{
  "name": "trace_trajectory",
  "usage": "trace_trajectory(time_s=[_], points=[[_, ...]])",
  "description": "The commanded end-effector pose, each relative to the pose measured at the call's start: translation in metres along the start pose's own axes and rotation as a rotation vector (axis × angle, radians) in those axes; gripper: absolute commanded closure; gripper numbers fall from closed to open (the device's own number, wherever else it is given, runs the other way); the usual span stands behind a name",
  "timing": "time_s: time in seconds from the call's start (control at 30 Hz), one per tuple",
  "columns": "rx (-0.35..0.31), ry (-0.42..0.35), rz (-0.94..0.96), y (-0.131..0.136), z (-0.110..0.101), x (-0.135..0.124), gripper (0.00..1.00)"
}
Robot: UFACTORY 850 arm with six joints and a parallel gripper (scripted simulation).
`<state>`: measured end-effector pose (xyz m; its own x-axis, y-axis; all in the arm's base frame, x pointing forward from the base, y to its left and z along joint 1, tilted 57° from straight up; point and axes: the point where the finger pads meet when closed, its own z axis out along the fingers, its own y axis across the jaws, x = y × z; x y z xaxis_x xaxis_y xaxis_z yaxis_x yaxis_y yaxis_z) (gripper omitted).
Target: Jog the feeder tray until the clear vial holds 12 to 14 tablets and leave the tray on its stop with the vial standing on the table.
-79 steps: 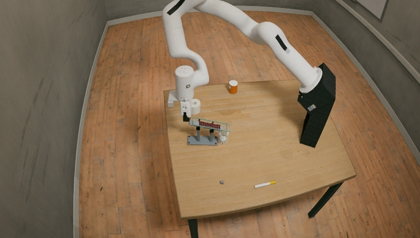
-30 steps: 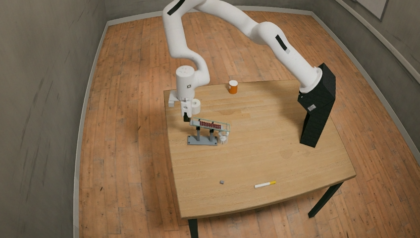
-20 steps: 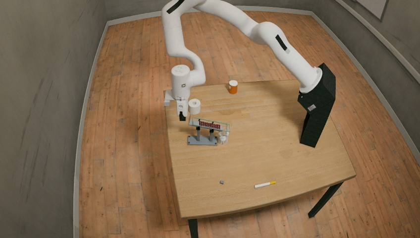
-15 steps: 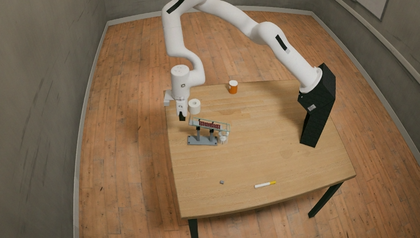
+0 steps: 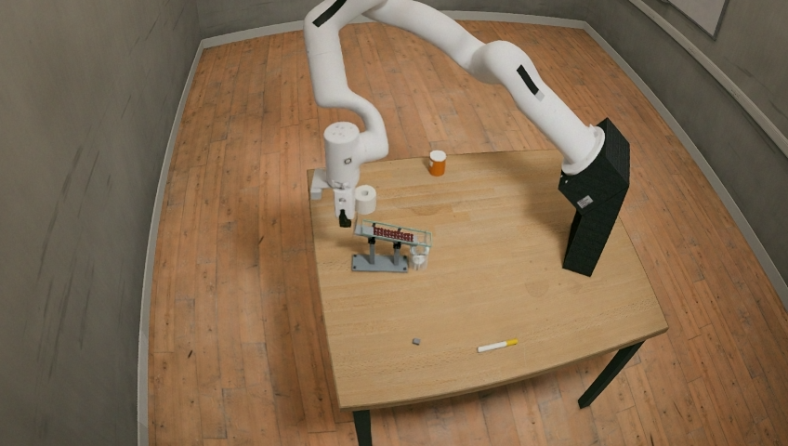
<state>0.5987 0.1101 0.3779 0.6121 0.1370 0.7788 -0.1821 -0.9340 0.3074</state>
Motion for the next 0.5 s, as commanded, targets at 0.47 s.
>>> trace_trajectory(time_s=[0.47], points=[[0.001,0.002,0.000,0.000,-0.003,0.011,1.00]])
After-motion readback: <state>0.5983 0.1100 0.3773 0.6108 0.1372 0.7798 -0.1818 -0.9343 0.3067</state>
